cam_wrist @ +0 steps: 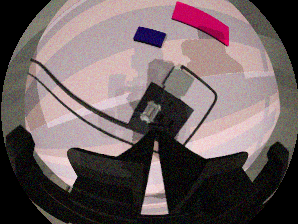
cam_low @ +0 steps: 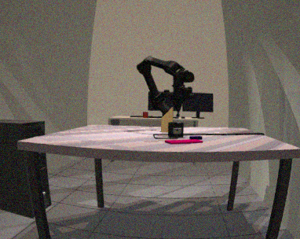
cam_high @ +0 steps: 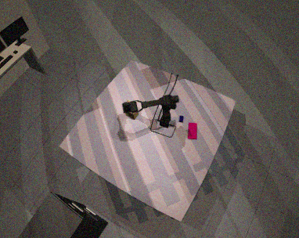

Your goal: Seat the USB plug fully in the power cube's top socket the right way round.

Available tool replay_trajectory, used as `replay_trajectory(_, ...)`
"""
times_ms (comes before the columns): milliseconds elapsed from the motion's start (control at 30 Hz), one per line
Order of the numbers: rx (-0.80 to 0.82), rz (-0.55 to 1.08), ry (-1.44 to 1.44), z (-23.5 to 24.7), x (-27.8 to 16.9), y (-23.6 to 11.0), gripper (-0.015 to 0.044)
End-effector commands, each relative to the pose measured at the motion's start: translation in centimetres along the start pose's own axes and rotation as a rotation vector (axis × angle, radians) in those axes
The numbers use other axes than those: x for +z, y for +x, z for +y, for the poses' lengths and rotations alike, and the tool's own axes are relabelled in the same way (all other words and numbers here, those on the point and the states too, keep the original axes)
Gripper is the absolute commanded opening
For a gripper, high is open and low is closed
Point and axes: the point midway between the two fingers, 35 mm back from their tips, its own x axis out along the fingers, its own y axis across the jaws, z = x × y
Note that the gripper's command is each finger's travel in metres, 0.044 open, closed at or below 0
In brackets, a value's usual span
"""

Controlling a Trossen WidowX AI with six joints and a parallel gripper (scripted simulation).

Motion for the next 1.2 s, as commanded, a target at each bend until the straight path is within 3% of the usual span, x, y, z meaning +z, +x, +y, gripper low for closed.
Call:
replay_trajectory(0, 0.001, 0.0, -0.097, 0.0, 0.0, 0.07, 0.0)
replay_trajectory(1167, 0.001, 0.0, -1.013, 0.0, 0.0, 0.07, 0.0)
